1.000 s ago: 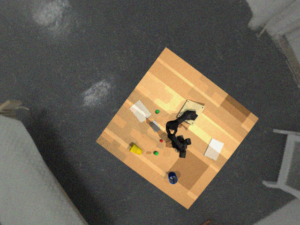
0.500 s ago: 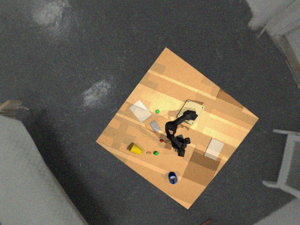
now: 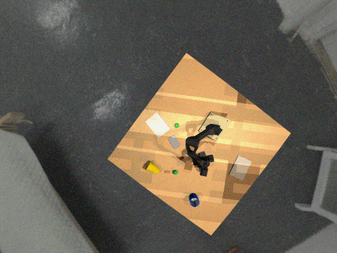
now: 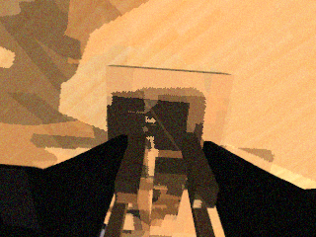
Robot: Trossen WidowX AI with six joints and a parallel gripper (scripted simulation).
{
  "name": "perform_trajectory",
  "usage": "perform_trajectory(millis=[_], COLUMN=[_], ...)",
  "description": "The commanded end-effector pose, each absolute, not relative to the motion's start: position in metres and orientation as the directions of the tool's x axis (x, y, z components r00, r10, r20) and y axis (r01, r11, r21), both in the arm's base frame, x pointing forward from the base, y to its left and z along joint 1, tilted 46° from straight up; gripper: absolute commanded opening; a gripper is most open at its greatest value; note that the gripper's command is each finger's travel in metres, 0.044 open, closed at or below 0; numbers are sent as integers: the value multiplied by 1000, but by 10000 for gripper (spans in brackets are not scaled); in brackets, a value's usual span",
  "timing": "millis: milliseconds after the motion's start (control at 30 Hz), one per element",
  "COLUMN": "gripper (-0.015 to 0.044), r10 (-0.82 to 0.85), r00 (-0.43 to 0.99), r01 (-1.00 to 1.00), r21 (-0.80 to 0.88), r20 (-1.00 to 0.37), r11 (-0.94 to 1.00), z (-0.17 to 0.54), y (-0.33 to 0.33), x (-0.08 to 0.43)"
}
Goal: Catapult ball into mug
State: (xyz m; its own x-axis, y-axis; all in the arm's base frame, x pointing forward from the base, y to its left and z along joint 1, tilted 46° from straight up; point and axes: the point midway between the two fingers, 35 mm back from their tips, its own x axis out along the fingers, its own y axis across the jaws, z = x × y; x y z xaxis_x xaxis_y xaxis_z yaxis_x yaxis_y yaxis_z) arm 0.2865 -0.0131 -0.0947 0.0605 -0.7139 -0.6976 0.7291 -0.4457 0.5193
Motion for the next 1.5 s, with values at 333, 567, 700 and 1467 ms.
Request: perform_trajectory(millis=[333, 567, 700, 1467], gripper=[0, 0, 0, 0], r10=[-713, -713, -713, -714], r00=[60, 61, 61, 63], r01=[744, 877, 934, 989], r21=[507, 378, 292, -53], r20=[-699, -699, -698, -697], r11=[-434, -296, -206, 140], z=[-61, -68, -73, -87], y=[24, 33, 38, 52], x=[285, 299, 307, 353])
